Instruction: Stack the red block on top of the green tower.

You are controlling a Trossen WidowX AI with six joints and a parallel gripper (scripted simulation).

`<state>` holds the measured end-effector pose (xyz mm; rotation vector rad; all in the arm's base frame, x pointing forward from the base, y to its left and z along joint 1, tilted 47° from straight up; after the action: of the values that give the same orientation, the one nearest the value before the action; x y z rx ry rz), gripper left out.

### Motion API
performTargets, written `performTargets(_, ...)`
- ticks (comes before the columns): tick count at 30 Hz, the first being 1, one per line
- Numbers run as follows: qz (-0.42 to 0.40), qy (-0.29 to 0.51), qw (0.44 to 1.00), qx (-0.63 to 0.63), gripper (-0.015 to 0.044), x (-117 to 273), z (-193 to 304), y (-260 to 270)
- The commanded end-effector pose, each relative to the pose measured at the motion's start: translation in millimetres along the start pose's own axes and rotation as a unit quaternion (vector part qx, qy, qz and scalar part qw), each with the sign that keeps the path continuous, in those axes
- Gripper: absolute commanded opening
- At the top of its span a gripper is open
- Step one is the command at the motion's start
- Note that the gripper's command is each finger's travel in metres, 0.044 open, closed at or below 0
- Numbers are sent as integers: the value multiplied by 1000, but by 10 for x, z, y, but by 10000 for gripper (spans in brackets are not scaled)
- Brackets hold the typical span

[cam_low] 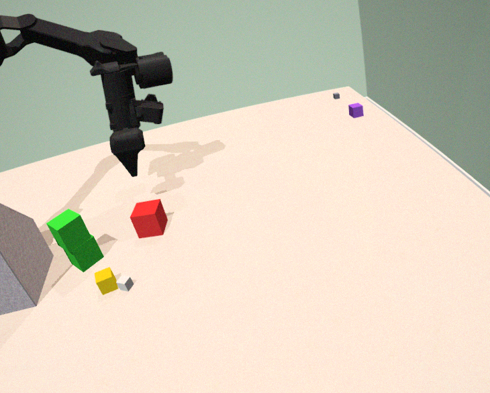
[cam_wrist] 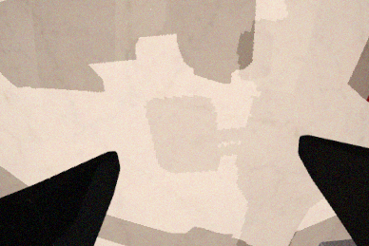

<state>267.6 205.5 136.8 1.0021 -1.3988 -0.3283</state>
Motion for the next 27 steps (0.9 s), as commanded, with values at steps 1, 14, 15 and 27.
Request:
performTargets(1,10,-7,999,-35,440,96,30,-355)
performTargets(14,24,-55,989,-138,440,550,258,-1317)
performTargets(15,25,-59,987,-145,440,583,288,-1382)
performTargets(27,25,-68,984,-164,440,604,364,-1546)
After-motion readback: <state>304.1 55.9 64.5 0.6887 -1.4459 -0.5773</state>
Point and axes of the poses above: the point midway between the two fingers, 35 mm back from their tips, its own x axis back along the fingers, its own y axis across the jaws, z = x × y, the point moved 2 cm from there along x, back along the fingers, and after that the axes turned 10 degrees about x, right-handed, at the moved point
